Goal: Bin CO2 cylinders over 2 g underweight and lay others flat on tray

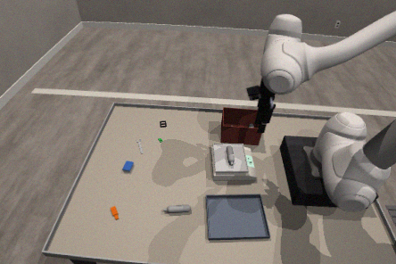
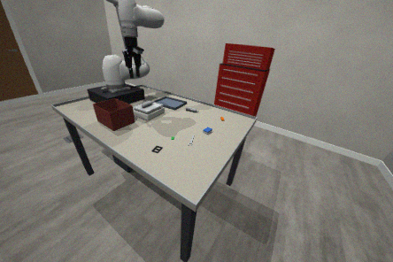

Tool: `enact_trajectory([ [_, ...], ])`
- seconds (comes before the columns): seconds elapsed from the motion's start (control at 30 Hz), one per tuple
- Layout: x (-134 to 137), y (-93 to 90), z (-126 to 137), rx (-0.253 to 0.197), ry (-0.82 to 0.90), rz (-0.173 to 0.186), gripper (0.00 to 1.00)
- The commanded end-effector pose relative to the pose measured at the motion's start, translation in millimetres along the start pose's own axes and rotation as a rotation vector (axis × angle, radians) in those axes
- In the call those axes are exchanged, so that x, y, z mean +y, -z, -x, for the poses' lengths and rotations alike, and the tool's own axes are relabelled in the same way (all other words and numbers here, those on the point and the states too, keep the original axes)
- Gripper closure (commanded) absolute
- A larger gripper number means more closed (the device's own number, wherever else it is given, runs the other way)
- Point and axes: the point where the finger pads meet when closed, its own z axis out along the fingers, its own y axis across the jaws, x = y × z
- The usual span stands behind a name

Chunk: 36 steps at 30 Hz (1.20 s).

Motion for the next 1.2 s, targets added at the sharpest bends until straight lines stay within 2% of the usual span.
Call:
enact_trajectory([
  [0.0,1,1.4,0,-0.005,-0.005,0.002,0.61],
  [0.83,1,0.4,-3,-0.002,0.023,0.002,0.61],
  [0.93,2,-3.1,-12,0.003,0.126,0.004,0.61],
  [1.1,2,-20.9,-39,0.004,0.485,0.001,0.61],
  [1.17,2,-20.9,-39,0.004,0.485,0.001,0.61],
])
